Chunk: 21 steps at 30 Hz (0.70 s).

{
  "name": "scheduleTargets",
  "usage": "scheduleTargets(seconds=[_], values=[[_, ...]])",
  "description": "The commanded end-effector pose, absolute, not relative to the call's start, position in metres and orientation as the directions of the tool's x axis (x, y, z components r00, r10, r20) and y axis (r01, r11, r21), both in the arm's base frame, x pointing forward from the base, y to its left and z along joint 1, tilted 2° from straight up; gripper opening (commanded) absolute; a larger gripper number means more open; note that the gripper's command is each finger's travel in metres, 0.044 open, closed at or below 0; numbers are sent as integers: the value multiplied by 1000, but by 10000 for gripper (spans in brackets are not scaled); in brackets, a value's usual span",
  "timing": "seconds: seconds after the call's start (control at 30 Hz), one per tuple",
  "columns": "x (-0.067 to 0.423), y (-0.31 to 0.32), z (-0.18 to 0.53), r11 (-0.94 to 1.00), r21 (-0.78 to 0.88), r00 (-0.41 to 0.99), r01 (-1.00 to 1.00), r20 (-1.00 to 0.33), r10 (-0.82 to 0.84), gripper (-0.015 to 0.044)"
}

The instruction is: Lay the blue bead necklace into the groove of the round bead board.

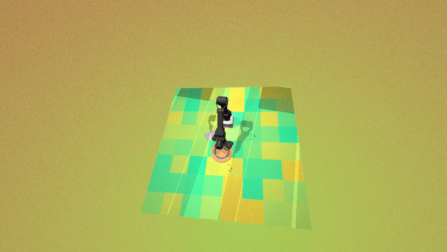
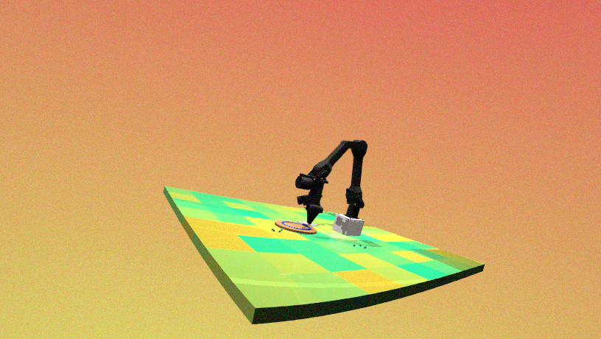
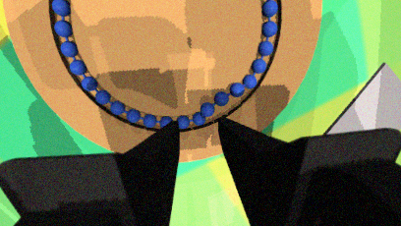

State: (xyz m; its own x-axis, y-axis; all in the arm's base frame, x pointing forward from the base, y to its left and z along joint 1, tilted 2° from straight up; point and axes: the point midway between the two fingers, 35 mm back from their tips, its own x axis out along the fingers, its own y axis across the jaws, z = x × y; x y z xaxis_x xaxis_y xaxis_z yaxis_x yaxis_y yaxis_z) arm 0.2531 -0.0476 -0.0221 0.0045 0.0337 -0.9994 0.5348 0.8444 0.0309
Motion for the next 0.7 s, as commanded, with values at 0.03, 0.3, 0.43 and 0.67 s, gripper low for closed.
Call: scheduleTargets(seconds=[0.03, 0.3, 0.43, 0.67], values=[[255, -65, -10, 965, 26, 12, -263, -999, 30, 120], [254, -70, -7, 821, 17, 12, -570, -999, 30, 120], [254, -73, -5, 713, 12, 12, -701, -999, 29, 120], [254, -78, -2, 472, 3, 12, -882, -1000, 29, 120]])
